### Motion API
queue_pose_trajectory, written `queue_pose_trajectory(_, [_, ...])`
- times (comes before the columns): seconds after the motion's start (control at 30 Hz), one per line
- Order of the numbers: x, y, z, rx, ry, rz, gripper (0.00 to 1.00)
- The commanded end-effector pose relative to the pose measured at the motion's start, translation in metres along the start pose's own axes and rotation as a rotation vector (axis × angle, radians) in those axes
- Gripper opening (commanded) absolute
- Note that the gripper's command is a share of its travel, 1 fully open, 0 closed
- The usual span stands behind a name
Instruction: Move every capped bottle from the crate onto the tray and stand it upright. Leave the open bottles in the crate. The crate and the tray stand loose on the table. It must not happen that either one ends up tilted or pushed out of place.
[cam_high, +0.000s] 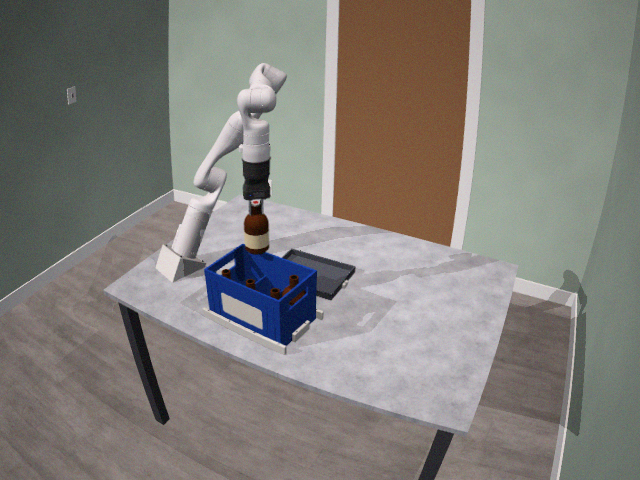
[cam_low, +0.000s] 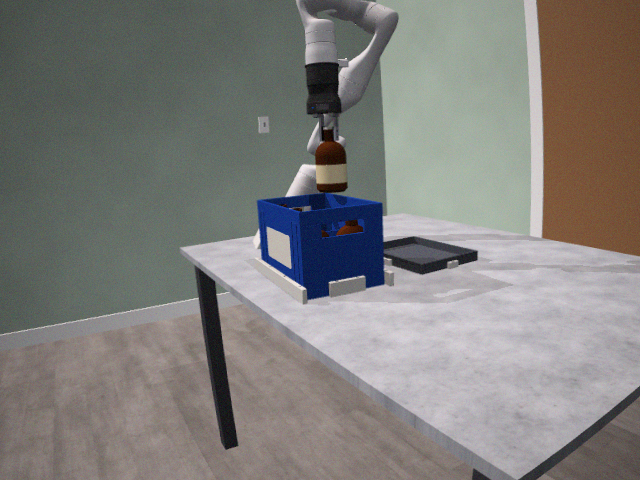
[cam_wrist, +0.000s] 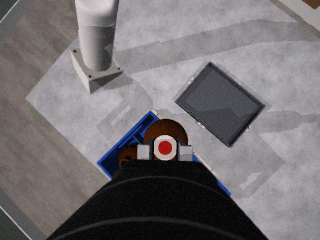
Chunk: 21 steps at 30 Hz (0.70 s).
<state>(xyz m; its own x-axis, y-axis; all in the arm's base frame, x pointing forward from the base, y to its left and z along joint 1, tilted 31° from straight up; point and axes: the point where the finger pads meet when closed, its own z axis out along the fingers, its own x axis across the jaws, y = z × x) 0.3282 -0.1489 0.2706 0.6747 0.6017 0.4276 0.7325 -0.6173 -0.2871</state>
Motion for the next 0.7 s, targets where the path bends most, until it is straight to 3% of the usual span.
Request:
queue_pose_trajectory(0.0, [0.012,-0.002,-0.002,-0.002,0.004,-0.005,0.00])
queue_pose_trajectory(0.27, [0.032,-0.007,-0.002,-0.002,0.005,-0.009,0.00])
queue_pose_trajectory(0.37, [0.026,-0.006,-0.001,-0.002,0.002,-0.003,0.00])
queue_pose_trajectory(0.67, [0.041,-0.017,-0.002,-0.002,0.004,-0.007,0.00])
